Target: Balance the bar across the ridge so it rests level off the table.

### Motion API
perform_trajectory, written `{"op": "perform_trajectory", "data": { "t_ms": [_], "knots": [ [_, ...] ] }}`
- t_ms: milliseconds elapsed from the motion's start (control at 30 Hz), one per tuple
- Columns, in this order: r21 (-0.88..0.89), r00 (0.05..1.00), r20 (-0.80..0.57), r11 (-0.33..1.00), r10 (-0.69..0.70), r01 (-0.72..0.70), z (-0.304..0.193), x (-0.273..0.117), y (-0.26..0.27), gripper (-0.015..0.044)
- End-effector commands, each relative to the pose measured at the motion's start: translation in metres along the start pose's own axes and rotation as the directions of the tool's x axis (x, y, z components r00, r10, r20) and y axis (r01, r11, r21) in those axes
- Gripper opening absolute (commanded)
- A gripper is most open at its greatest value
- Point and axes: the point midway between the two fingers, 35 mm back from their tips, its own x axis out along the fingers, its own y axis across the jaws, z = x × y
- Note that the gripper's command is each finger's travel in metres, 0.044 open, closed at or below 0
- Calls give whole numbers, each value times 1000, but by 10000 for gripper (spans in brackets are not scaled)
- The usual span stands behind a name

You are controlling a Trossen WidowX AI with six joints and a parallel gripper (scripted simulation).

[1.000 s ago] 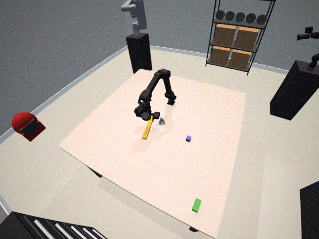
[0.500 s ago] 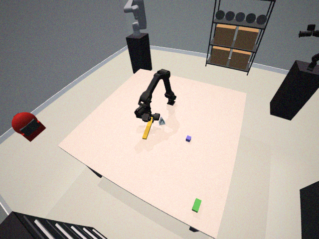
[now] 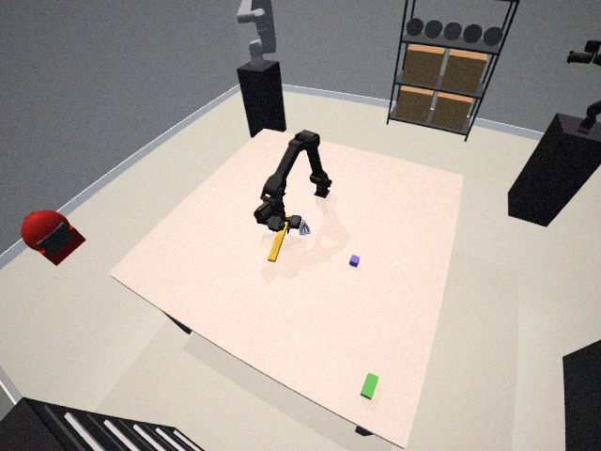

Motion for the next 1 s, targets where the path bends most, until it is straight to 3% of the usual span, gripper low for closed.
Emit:
{"op": "perform_trajectory", "data": {
  "t_ms": [0,367,567,833,967],
  "knots": [
    [5,1000,-8,1000,7,-7,-1,4,1,315],
    [5,1000,-8,1000,7,-7,-1,4,1,315],
    [0,1000,-5,1000,2,-2,-1,2,0,157],
    [0,1000,-5,1000,2,-2,-1,2,0,104],
    [0,1000,-5,1000,3,-3,0,-4,0,0]
  ]
}}
